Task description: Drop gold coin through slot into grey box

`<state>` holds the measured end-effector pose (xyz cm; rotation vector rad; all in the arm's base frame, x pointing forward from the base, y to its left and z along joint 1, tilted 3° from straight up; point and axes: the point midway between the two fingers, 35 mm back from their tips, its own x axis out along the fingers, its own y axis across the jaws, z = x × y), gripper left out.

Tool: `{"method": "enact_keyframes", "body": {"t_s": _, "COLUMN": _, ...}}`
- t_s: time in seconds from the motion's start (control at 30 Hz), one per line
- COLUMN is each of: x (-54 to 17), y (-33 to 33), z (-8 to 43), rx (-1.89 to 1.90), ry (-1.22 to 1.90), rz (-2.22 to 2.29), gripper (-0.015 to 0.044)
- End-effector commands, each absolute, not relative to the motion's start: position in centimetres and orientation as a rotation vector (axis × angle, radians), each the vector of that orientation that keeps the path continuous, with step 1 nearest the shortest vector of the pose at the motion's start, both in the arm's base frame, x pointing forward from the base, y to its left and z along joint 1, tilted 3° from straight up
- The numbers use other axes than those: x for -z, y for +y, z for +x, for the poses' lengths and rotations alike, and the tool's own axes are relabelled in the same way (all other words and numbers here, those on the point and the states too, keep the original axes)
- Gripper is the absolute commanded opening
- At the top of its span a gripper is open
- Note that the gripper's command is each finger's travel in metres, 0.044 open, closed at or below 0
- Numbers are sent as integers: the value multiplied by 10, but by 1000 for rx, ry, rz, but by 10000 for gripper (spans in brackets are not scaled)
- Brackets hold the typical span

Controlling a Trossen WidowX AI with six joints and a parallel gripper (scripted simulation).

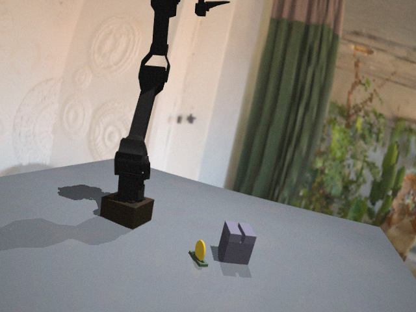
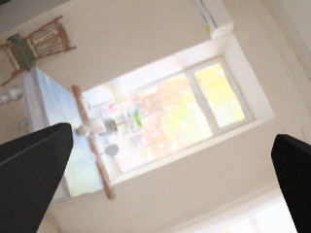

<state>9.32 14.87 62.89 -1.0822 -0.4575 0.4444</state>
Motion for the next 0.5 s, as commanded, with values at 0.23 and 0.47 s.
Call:
{"method": "enact_keyframes", "body": {"t_s": 0.23, "x": -658, "y": 105, "z": 103, "rx": -516, "ry": -557, "rz": -746, "gripper": 190}}
{"method": "enact_keyframes", "body": {"t_s": 0.47, "x": -678, "y": 37, "z": 138, "rx": -525, "ry": -619, "rz": -334, "gripper": 161}}
